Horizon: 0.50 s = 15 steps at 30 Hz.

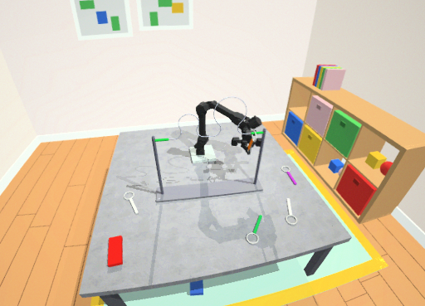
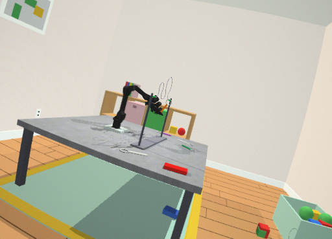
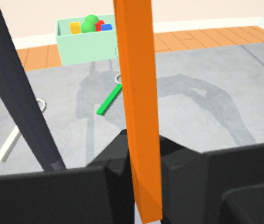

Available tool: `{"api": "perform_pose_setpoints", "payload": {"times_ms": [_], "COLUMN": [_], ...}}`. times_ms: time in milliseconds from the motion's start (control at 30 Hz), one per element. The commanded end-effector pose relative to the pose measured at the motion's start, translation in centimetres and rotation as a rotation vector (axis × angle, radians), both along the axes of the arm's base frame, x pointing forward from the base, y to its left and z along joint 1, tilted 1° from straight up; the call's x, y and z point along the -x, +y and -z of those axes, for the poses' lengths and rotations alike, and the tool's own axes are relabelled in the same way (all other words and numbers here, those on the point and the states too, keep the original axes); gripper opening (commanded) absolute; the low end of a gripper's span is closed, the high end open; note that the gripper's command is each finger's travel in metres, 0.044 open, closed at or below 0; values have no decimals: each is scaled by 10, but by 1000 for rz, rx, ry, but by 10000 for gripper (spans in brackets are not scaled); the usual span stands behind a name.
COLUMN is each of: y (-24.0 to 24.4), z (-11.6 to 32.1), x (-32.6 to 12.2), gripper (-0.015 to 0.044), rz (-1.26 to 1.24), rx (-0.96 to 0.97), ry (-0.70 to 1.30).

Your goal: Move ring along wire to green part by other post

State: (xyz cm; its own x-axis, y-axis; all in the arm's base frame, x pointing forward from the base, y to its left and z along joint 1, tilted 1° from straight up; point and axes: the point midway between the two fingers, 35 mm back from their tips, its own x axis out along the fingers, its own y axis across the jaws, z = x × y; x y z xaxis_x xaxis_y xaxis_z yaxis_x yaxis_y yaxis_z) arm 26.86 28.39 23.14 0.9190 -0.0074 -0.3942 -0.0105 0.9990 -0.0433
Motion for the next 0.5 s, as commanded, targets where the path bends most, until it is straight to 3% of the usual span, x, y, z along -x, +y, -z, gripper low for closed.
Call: {"api": "perform_pose_setpoints", "payload": {"times_ms": [0, 267, 467], "y": [0, 0, 0], "z": [0, 0, 0], "x": [0, 0, 0], "gripper": [-150, -150, 7], "rz": [4, 4, 0], "rx": [-3, -3, 0], "ry": [-2, -2, 0]}}
